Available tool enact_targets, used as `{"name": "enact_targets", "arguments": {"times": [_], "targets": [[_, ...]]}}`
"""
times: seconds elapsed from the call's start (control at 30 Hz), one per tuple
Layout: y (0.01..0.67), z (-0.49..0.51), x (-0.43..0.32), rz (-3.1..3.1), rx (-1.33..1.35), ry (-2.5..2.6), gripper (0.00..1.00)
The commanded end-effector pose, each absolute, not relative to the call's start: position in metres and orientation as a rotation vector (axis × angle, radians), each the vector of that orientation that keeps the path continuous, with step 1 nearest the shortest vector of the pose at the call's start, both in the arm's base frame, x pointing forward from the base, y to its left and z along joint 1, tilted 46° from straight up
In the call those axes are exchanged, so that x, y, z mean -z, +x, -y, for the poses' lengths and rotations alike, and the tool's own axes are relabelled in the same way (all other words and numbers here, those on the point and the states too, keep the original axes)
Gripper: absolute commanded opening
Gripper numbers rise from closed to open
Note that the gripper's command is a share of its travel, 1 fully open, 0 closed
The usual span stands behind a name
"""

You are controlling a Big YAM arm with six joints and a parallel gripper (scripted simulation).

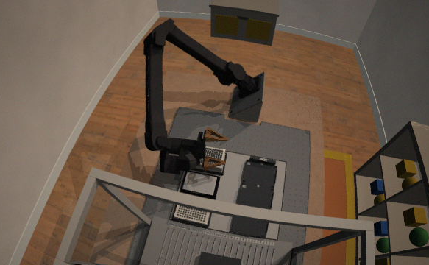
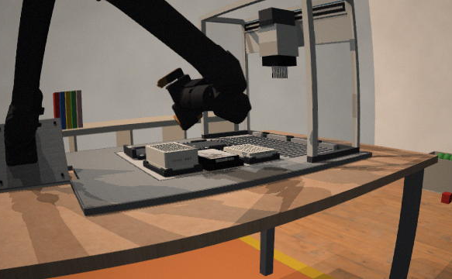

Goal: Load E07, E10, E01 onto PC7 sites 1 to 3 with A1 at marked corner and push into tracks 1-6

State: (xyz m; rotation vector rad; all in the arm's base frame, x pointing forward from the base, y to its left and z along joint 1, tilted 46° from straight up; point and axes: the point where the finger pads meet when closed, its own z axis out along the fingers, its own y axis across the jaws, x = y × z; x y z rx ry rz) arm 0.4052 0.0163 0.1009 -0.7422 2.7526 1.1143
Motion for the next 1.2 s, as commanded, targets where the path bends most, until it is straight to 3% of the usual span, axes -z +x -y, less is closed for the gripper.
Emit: {"name": "enact_targets", "arguments": {"times": [0.0, 0.53, 1.17], "targets": [[0.406, -0.018, -0.103, -2.748, -1.110, -0.751, 1.00], [0.406, -0.018, -0.103, -2.748, -1.110, -0.751, 1.00], [0.400, -0.049, -0.084, -3.269, -0.553, -0.644, 1.00]]}}
